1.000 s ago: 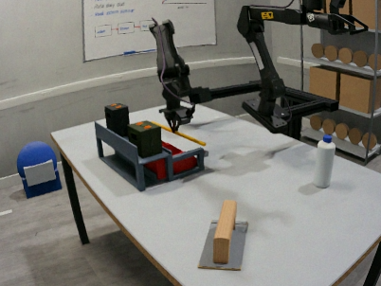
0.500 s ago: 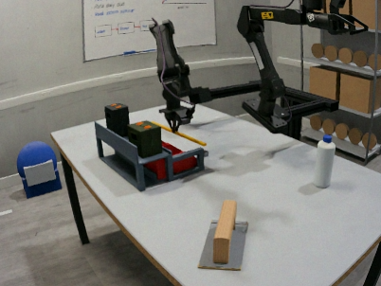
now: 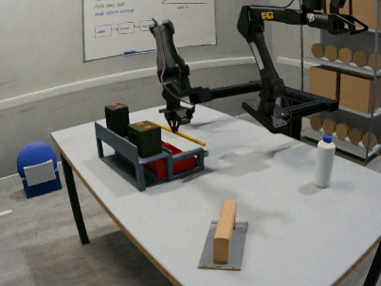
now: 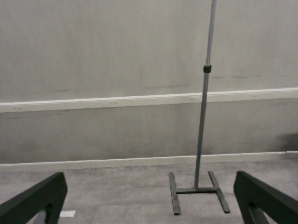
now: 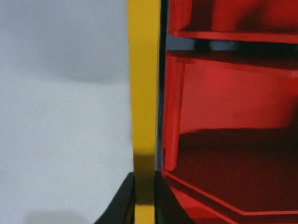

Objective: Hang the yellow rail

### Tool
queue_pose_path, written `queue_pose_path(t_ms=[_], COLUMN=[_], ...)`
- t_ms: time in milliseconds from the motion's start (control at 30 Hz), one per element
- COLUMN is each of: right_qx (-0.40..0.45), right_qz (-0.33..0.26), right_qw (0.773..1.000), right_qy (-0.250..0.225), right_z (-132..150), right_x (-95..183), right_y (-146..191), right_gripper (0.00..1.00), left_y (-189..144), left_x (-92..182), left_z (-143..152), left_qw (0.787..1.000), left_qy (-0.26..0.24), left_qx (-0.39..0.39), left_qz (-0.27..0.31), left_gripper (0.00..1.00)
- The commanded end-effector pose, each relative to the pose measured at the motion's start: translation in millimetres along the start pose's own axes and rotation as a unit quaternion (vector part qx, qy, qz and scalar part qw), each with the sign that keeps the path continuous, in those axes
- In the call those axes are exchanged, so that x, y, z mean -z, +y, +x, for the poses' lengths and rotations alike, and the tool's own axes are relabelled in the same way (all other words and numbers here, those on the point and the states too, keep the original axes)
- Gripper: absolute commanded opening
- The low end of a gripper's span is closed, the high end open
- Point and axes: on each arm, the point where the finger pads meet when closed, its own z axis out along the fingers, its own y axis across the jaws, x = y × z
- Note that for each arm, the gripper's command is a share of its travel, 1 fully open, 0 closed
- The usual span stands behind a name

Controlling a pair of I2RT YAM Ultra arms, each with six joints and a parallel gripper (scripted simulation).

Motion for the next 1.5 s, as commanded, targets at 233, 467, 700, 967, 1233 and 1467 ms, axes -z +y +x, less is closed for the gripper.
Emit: queue_pose_path(t_ms=[233,467,700,967,1233,1467], right_qx=[0.003,0.004,0.006,0.008,0.008,0.008], right_qz=[0.018,0.018,0.018,0.018,0.018,0.018], right_qw=[1.000,1.000,1.000,1.000,1.000,1.000], right_qy=[-0.018,-0.018,-0.018,-0.018,-0.018,-0.018], right_z=[-5.5,-5.6,-5.7,-5.9,-5.6,-5.6], right_x=[17.2,17.6,18.0,18.5,18.8,18.9], right_y=[-6.4,-5.5,-4.7,-3.6,-3.2,-3.1], right_gripper=[0.00,0.00,0.00,0.00,0.00,0.00], left_y=[3.1,3.1,3.1,3.1,3.1,3.1], left_x=[9.3,9.3,9.3,9.3,9.3,9.3], left_z=[-17.1,-17.1,-17.1,-17.1,-17.1,-17.1], left_qw=[1.000,1.000,1.000,1.000,1.000,1.000], left_qy=[-0.026,-0.026,-0.026,-0.026,-0.026,-0.026], left_qx=[-0.003,-0.003,-0.003,-0.003,-0.003,-0.003], left_qz=[-0.003,-0.003,-0.003,-0.003,-0.003,-0.003], left_gripper=[1.00,1.00,1.00,1.00,1.00,1.00])
